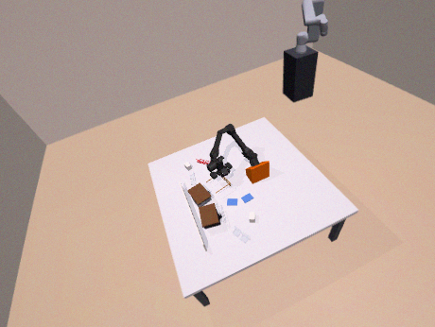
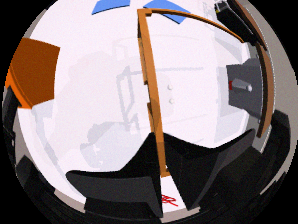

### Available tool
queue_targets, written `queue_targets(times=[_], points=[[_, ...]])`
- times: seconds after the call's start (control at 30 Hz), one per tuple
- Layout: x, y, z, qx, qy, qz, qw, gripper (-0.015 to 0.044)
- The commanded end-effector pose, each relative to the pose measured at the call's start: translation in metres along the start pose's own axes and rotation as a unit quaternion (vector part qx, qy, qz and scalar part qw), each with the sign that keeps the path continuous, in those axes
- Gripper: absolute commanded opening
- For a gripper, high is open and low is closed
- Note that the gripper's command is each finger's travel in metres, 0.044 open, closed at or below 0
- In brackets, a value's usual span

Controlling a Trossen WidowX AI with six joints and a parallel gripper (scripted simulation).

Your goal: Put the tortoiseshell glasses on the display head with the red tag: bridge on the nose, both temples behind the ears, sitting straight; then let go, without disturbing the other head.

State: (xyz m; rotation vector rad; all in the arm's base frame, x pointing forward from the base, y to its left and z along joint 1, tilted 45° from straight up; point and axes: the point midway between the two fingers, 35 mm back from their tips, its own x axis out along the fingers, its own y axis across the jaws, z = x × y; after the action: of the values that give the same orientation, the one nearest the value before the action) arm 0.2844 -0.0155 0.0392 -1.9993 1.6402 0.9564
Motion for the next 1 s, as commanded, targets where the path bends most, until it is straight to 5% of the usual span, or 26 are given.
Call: queue_targets(times=[0.0, 0.97], points=[[0.000, -0.008, -0.001, -0.001, 0.002, -0.002, 1.000, 0.0000], [0.000, -0.049, -0.001, 0.000, 0.002, -0.003, 1.000, 0.0000]])
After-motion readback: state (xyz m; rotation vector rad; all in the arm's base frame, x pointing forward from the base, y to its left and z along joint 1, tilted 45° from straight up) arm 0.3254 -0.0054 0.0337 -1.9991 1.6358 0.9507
